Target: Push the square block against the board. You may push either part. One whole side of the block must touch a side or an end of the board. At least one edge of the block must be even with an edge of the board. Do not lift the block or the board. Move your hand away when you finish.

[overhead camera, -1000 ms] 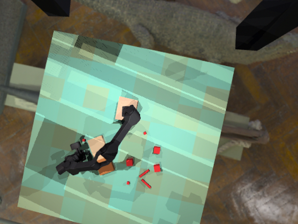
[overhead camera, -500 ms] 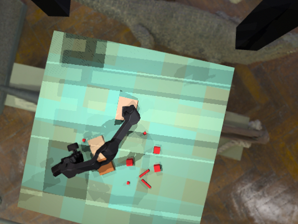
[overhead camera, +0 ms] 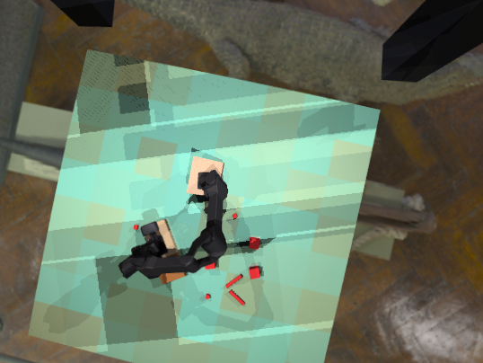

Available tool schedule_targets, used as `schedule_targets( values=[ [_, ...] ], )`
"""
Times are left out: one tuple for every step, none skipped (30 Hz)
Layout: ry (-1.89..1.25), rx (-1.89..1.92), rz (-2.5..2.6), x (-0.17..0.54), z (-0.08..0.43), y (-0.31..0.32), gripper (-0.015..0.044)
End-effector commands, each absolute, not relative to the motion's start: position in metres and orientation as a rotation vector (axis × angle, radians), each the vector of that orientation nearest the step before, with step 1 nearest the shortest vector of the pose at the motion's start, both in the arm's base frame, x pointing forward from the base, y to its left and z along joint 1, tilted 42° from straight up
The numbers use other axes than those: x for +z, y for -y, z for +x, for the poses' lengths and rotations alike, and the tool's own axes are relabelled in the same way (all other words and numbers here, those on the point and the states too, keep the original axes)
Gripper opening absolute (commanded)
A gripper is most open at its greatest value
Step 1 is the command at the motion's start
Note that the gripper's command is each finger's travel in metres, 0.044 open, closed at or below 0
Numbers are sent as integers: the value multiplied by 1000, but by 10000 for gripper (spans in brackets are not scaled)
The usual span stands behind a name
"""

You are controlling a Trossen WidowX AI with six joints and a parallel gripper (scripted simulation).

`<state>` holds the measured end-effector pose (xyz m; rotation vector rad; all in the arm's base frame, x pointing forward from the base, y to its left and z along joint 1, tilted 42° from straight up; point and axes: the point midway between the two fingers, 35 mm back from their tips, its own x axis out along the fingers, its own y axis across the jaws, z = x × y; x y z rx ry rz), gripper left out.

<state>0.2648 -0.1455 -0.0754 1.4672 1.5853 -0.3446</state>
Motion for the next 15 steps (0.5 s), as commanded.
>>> schedule_targets(
  values=[
    [-1595,-342,1474,-62,243,115,0],
    [-1596,-342,1474,-59,238,109,0],
    [-1597,-341,1474,-58,235,105,0],
    [-1597,-341,1474,-57,234,103,0],
    [-1597,-341,1474,-57,234,103,0],
    [-1597,-341,1474,-57,234,103,0],
    [-1597,-341,1474,-60,234,101,0],
    [-1597,-341,1474,-67,236,96,0],
    [-1597,-341,1474,-79,238,86,0],
    [-1597,-339,1475,-90,240,75,0],
    [-1598,-338,1476,-96,240,69,0],
    [-1598,-338,1476,-98,240,67,0],
    [-1598,-338,1476,-98,240,67,0],
    [-1598,-338,1476,-98,240,67,0],
    [-1598,-338,1476,-98,240,67,0]
  ],
)
